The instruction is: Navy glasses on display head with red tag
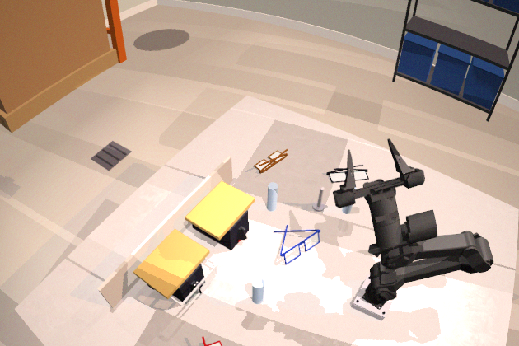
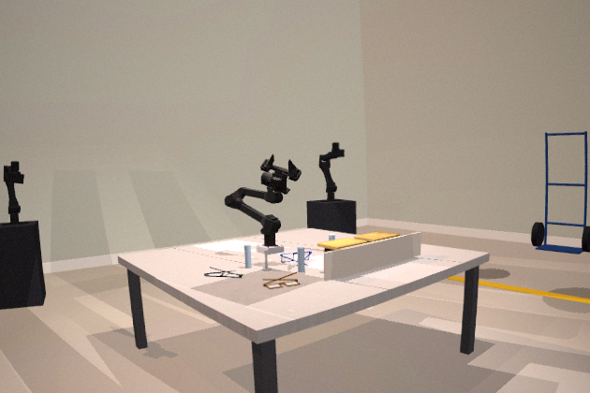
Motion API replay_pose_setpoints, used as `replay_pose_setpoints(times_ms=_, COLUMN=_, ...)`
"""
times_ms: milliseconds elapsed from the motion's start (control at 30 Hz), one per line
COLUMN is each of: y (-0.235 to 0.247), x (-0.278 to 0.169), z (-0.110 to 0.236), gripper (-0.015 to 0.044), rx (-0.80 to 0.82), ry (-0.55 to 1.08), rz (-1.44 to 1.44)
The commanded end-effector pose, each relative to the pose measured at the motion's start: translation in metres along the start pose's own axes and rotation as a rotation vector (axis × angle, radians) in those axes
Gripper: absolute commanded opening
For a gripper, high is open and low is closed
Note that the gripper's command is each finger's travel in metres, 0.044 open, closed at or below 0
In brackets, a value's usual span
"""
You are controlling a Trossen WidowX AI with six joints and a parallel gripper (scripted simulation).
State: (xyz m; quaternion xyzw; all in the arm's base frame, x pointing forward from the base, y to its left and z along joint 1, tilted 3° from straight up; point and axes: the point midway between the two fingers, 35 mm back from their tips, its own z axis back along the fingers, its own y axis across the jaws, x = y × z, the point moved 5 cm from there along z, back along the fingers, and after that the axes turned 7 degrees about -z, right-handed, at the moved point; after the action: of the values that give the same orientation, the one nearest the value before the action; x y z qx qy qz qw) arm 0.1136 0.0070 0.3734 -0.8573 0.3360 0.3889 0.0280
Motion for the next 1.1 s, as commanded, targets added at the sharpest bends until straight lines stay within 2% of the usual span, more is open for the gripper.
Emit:
replay_pose_setpoints(times_ms=0, y=0.000, x=0.000, z=0.000, gripper=0.0426, rx=0.000, ry=0.000, rz=0.000)
replay_pose_setpoints(times_ms=233, y=0.000, x=0.000, z=0.000, gripper=0.0440, rx=0.000, ry=0.000, rz=0.000)
replay_pose_setpoints(times_ms=433, y=-0.030, x=0.004, z=-0.025, gripper=0.0282, rx=-0.107, ry=-0.050, rz=0.158)
replay_pose_setpoints(times_ms=633, y=-0.079, x=0.050, z=-0.071, gripper=0.0125, rx=-0.341, ry=-0.263, rz=0.403)
replay_pose_setpoints(times_ms=800, y=-0.095, x=0.086, z=-0.088, gripper=0.0000, rx=-0.464, ry=-0.426, rz=0.473)
replay_pose_setpoints(times_ms=1067, y=-0.100, x=0.151, z=-0.101, gripper=0.0000, rx=-0.616, ry=-0.740, rz=0.512)
